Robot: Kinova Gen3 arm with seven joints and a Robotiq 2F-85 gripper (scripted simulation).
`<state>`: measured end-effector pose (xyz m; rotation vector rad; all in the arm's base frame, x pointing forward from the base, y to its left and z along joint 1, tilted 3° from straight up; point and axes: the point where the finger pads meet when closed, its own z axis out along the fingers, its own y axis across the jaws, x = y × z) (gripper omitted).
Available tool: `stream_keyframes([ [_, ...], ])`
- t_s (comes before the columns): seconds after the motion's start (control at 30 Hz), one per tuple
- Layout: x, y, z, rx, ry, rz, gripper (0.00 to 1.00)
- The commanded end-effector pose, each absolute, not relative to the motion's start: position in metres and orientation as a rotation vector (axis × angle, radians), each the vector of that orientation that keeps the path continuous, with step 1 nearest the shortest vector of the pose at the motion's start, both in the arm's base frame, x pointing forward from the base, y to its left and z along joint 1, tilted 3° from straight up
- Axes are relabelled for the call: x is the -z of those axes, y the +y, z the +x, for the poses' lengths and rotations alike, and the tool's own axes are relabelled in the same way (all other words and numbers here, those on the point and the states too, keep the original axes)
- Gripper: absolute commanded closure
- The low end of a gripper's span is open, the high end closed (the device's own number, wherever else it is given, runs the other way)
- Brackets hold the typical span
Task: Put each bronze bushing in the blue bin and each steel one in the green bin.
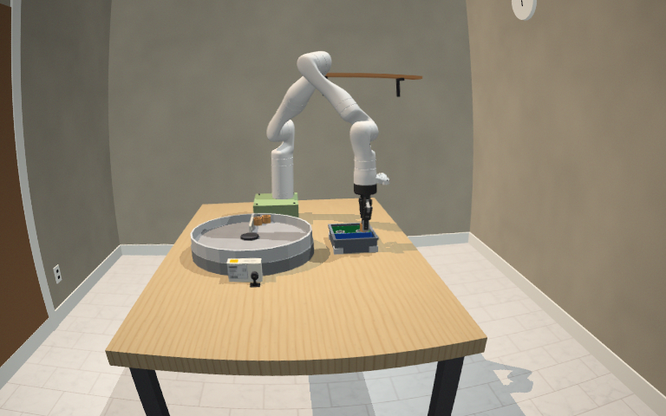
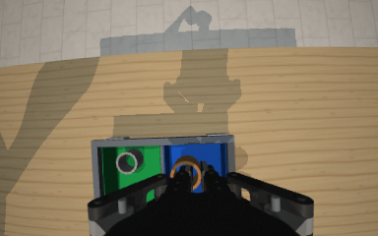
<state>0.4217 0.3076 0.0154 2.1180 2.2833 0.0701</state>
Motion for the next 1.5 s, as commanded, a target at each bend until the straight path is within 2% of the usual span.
stream_keyframes([
  [0.0, -0.013, 0.308, 0.421, -0.066, 2.286, 2.118, 1.00],
  [1.47, 0.011, 0.309, 0.421, -0.065, 2.286, 2.118, 1.00],
])
